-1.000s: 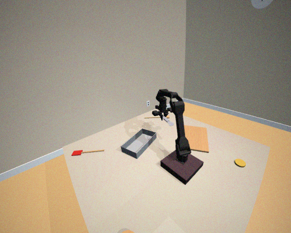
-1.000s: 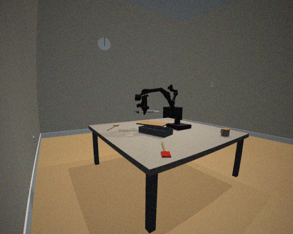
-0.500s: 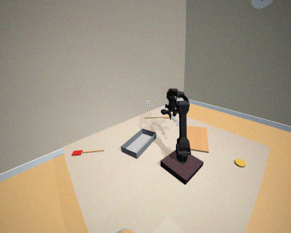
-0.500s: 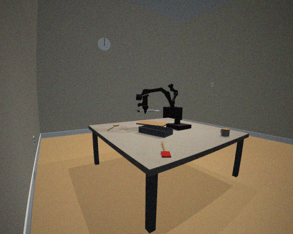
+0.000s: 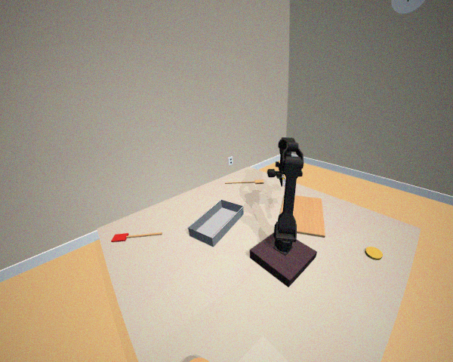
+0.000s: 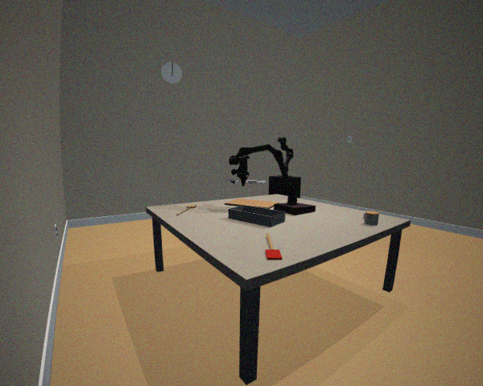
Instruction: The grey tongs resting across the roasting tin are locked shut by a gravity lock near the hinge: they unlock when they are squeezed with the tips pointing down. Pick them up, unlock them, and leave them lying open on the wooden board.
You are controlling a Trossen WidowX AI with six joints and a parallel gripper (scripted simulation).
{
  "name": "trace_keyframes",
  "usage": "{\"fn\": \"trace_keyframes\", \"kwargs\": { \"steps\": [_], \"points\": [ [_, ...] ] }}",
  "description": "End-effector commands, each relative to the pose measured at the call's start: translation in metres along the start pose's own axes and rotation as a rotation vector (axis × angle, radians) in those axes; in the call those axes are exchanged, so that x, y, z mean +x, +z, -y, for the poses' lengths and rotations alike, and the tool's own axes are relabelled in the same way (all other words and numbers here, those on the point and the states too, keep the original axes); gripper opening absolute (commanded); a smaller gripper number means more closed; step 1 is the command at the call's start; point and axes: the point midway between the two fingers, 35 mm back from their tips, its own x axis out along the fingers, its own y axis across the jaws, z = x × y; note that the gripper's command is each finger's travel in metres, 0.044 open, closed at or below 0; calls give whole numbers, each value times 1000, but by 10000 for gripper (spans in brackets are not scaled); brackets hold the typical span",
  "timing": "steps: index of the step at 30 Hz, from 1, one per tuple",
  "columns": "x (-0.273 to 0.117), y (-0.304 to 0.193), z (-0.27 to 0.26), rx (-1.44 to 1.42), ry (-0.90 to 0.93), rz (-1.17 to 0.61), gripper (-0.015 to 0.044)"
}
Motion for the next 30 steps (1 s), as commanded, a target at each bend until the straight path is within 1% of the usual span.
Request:
{"fn": "trace_keyframes", "kwargs": {
  "steps": [1, 16, 24, 30],
  "points": [
    [-2, -8, 23, 55, -8, 6, -150],
    [-3, -51, 104, 291, -15, 2, -150],
    [-3, -53, 107, 303, -16, 11, -150],
    [-4, -51, 109, 318, -19, 102, -150]
  ]
}}
